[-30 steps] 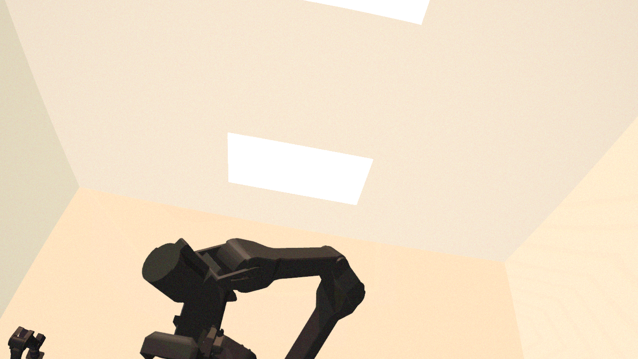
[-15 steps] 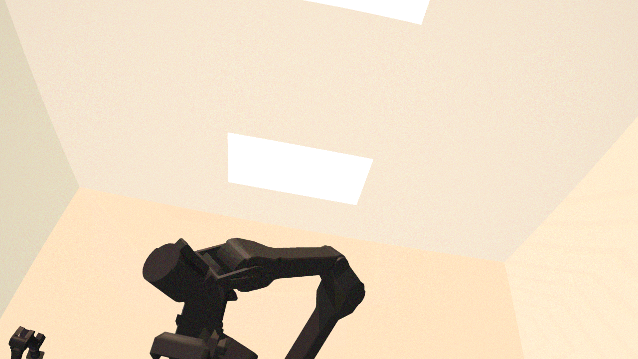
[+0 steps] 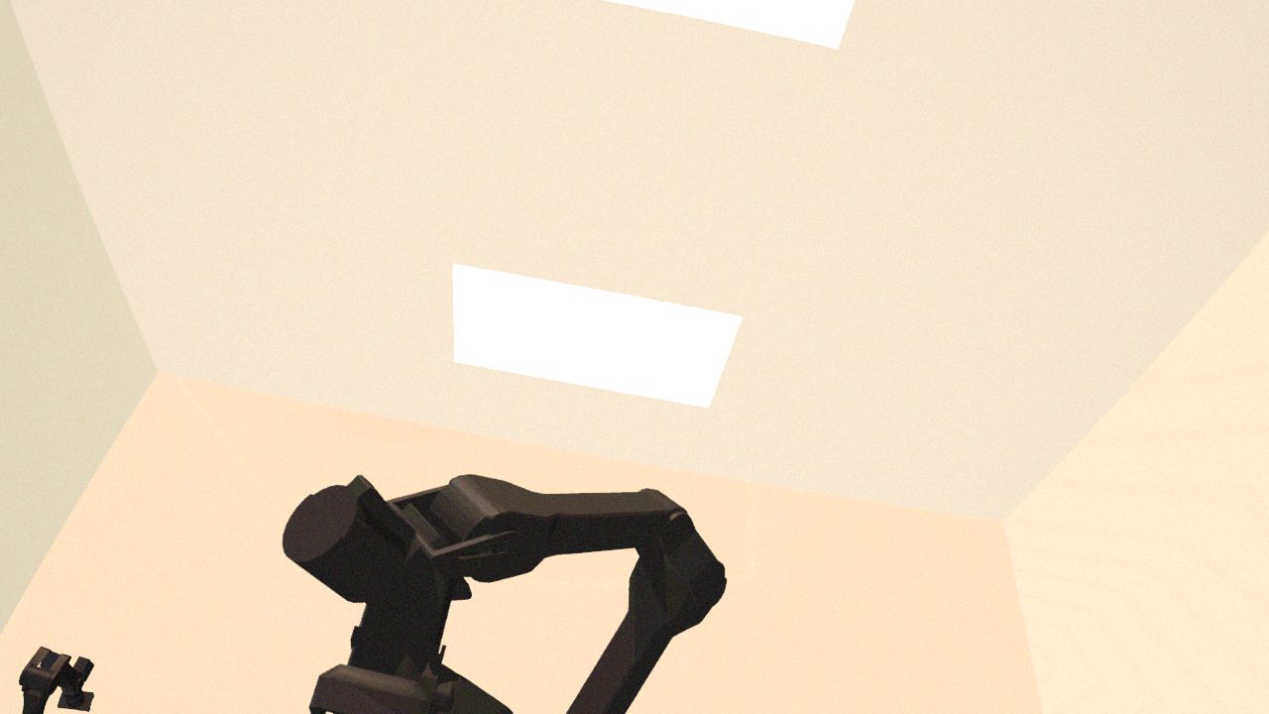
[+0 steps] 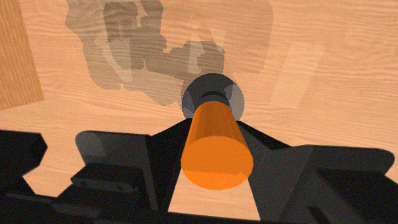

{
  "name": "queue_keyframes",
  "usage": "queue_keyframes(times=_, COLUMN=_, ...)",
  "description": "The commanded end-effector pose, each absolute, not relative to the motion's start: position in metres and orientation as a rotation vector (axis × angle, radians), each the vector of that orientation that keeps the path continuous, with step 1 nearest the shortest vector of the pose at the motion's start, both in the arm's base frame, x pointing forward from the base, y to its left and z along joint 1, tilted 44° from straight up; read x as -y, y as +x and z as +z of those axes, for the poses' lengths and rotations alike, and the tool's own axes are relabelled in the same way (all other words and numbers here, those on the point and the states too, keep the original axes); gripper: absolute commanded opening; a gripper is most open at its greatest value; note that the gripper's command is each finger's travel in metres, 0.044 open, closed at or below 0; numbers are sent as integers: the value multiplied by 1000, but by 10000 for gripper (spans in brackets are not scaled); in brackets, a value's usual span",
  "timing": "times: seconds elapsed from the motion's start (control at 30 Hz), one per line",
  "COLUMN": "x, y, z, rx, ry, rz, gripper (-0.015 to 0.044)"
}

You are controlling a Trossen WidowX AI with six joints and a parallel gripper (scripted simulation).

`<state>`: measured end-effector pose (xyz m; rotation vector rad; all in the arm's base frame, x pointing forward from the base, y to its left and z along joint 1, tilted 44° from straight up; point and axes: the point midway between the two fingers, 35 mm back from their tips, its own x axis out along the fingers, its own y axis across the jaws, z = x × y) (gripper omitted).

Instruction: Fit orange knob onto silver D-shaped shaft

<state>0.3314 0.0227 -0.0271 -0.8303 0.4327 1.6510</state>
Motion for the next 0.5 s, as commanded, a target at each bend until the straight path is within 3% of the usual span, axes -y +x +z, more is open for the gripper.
queue_keyframes(times=0.0, x=-23, y=332, z=-29, rx=-431, ry=-834, rz=1646, gripper=0)
queue_keyframes(times=0.47, x=-19, y=331, z=-25, rx=-411, ry=-853, rz=1655, gripper=0)
